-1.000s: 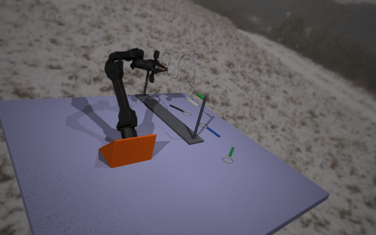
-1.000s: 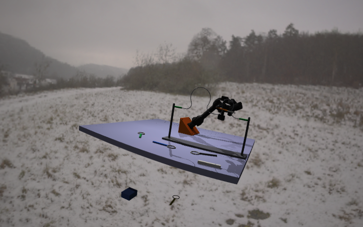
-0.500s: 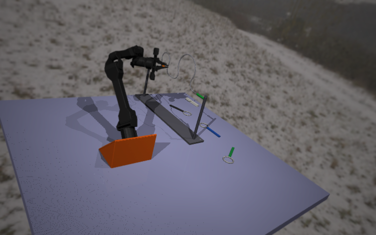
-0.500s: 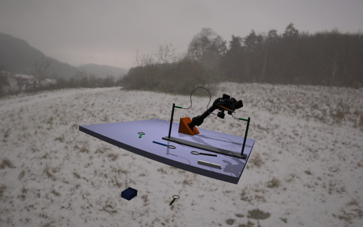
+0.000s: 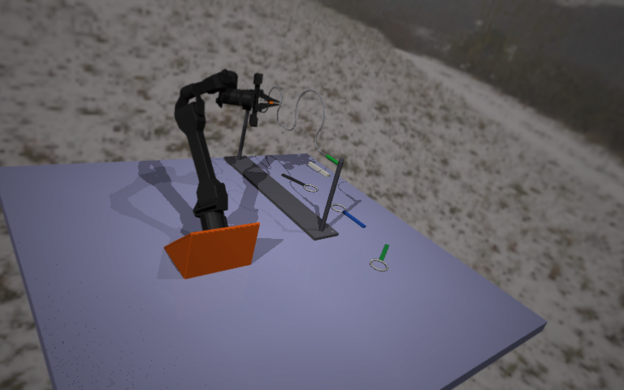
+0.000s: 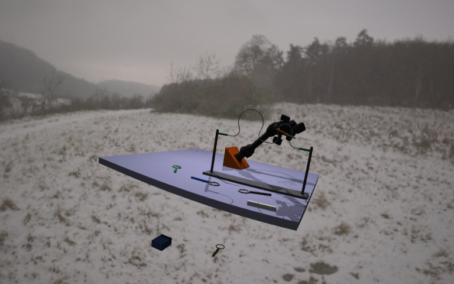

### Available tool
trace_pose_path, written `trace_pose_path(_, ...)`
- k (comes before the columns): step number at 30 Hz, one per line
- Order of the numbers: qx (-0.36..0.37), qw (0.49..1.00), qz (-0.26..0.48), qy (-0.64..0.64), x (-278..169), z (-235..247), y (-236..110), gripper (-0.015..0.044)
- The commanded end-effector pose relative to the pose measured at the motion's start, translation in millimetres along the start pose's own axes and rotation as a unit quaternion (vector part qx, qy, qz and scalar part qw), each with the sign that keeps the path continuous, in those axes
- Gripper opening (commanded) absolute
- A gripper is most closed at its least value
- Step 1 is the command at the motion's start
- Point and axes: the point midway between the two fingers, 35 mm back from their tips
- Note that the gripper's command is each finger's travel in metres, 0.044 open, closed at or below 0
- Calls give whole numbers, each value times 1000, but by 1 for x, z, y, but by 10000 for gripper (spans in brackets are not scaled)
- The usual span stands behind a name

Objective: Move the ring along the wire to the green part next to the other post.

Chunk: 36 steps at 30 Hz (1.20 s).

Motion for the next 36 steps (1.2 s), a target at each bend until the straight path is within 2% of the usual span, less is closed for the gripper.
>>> trace_pose_path(1, 6, 1000, 0, 9, 0, -3, 1, -150)
trace_pose_path(19, 78, 987, -24, 135, 7, 12, 0, -150)
trace_pose_path(36, 170, 938, -55, 297, 22, 34, -5, -150)
Point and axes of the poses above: the point midway between the two fingers, 35 mm back from their tips, its own y axis out along the fingers, its own z axis across the jaws, x = y × z, and after that the axes turned 12 degrees about -y, right-handed
